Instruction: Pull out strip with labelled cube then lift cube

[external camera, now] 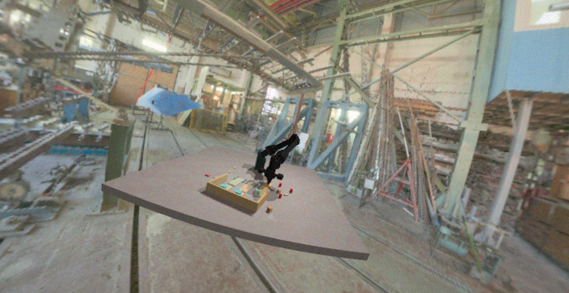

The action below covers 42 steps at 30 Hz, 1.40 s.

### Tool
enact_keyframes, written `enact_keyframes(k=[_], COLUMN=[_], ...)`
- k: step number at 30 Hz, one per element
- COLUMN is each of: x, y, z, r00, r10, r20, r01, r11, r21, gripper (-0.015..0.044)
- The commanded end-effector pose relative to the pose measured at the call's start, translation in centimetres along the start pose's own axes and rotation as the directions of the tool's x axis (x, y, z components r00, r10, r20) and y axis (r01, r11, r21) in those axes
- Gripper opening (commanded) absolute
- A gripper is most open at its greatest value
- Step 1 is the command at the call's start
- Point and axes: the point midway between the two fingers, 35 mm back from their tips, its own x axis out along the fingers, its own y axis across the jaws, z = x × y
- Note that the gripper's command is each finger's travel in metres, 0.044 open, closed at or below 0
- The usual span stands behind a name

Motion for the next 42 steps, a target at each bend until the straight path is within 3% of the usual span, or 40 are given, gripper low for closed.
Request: enact_keyframes(k=[1,42], x=[0.4,0.4], y=[-0.1,-0.1], z=[-1.1,-7.3], r00=[1.000,1.000], r10=[-0.007,-0.007], r20=[-0.015,-0.018], r01=[0.007,0.007], r11=[1.000,1.000], r21=[0.003,0.006], gripper=[0.0000,0.0000])
